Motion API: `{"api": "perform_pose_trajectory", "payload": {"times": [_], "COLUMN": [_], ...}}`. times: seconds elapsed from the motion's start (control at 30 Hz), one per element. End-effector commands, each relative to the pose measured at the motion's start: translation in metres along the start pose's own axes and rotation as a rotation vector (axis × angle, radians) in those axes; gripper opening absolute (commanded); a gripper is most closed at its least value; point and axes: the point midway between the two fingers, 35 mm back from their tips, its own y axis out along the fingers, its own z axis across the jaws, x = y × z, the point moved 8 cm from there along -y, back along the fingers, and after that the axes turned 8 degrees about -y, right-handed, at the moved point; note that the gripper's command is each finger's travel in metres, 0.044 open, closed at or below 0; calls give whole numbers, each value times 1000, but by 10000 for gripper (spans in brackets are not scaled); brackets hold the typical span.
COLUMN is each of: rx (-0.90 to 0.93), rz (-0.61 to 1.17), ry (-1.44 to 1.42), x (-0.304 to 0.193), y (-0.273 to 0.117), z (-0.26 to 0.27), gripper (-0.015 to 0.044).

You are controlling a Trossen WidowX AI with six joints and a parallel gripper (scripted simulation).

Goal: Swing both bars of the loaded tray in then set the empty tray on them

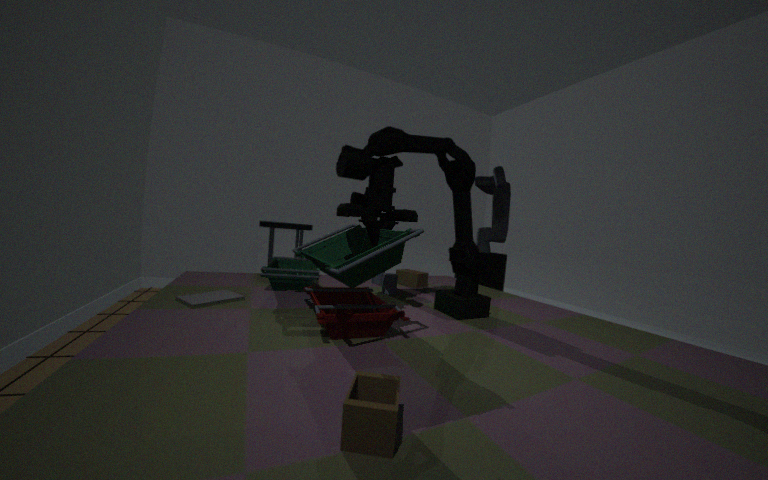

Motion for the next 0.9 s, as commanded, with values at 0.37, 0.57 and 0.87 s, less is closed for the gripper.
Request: {"api": "perform_pose_trajectory", "payload": {"times": [0.37, 0.57, 0.87], "rx": [13, 13, 13], "rz": [0, 0, 0], "ry": [148, 148, 148], "x": [36, 36, 36], "y": [-3, -3, -3], "z": [-6, -6, -6], "gripper": [0, 0, 0]}}
